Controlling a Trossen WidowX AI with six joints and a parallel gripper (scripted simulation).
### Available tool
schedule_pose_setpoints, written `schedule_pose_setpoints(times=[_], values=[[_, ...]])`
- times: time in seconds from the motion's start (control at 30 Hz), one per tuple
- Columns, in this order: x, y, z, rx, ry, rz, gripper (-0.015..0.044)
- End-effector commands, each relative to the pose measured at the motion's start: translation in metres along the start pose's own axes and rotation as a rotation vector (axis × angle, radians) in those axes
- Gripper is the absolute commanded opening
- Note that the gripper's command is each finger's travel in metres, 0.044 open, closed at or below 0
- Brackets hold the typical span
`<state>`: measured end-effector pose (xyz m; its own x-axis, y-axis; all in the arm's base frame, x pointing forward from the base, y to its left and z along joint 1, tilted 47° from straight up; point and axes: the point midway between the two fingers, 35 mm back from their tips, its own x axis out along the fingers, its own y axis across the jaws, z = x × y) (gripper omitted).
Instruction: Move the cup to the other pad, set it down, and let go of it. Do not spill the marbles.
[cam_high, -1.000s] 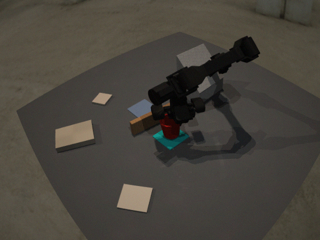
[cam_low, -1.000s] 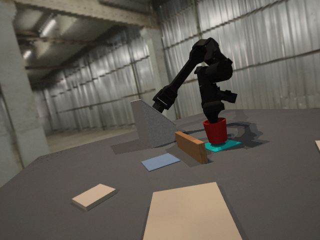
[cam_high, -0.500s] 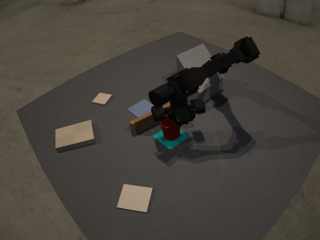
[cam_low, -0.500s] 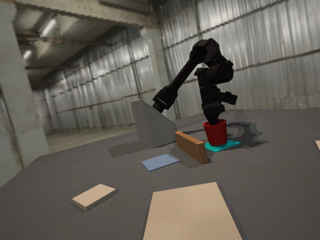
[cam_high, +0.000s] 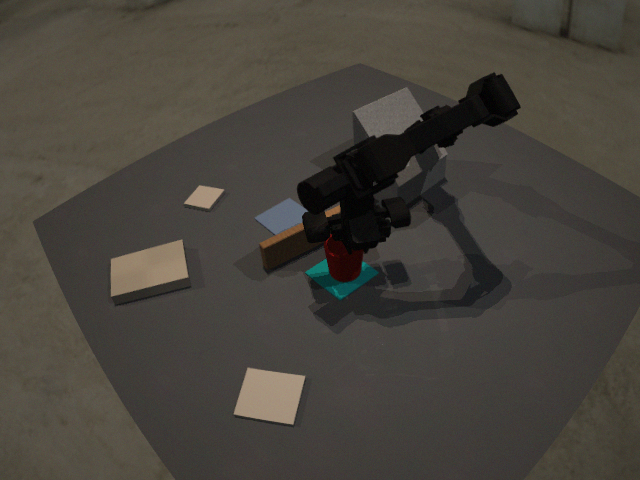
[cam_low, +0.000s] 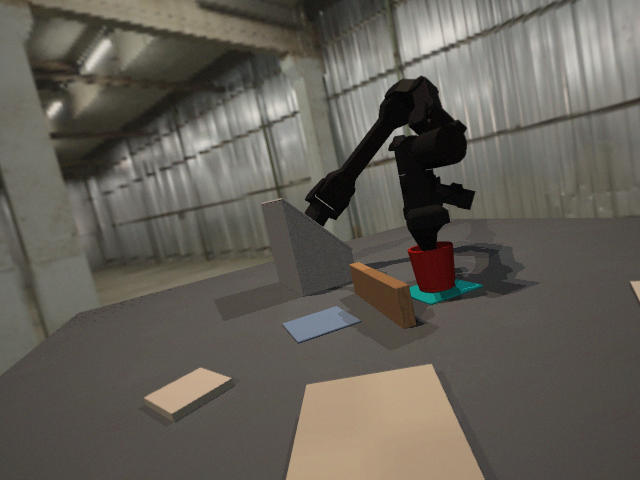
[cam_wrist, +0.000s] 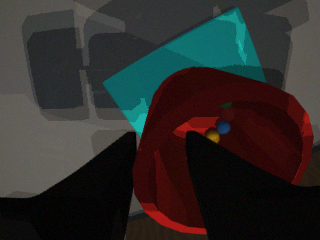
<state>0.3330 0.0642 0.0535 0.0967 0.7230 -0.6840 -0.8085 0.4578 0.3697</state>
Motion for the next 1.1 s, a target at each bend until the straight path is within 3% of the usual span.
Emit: schedule_pose_setpoints(times=[0.0, 1.07], values=[[-0.003, 0.0, 0.0, -0.001, 0.0, 0.0, 0.0128], [-0.051, 0.001, -0.001, 0.004, -0.003, 0.0, 0.0128]])
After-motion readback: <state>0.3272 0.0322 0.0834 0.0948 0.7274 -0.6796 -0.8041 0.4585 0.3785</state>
